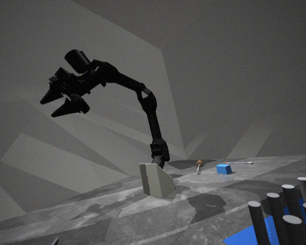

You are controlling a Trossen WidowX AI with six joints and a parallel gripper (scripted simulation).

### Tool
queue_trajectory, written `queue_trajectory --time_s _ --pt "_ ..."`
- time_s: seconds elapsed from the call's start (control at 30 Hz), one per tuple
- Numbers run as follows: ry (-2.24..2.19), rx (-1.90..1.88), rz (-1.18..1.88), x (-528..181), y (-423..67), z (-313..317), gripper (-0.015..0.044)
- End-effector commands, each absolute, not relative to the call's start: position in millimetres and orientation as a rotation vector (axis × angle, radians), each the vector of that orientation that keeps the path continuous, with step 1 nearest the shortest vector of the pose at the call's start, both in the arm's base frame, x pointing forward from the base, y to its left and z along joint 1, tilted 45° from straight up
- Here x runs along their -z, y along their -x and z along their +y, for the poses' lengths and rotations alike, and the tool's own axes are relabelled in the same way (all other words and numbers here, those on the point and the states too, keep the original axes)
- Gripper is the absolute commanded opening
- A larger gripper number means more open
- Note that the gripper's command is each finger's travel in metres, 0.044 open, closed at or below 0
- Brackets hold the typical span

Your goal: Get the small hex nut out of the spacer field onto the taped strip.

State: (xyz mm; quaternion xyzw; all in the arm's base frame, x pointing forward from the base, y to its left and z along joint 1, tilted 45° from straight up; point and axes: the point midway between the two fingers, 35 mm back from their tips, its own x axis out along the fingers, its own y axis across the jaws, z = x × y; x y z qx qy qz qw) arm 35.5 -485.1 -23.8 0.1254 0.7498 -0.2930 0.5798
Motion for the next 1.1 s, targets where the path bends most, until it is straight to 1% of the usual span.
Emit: queue_trajectory --time_s 0.0,0.03,0.27,0.5,0.67,0.83,0.97,1.07 --pt "-0.289 0.687 1.748 23 -38 -485 0.0426" --pt "-0.278 0.692 1.734 22 -47 -485 0.044" --pt "-0.154 0.727 1.534 5 -162 -467 0.044" --pt "-0.064 0.682 1.299 -19 -278 -412 0.044" --pt "-0.037 0.607 1.129 -37 -349 -354 0.044" --pt "-0.048 0.506 0.962 -56 -406 -282 0.044" --pt "-0.076 0.402 0.838 -72 -440 -217 0.044" --pt "-0.107 0.329 0.788 -82 -452 -169 0.044"
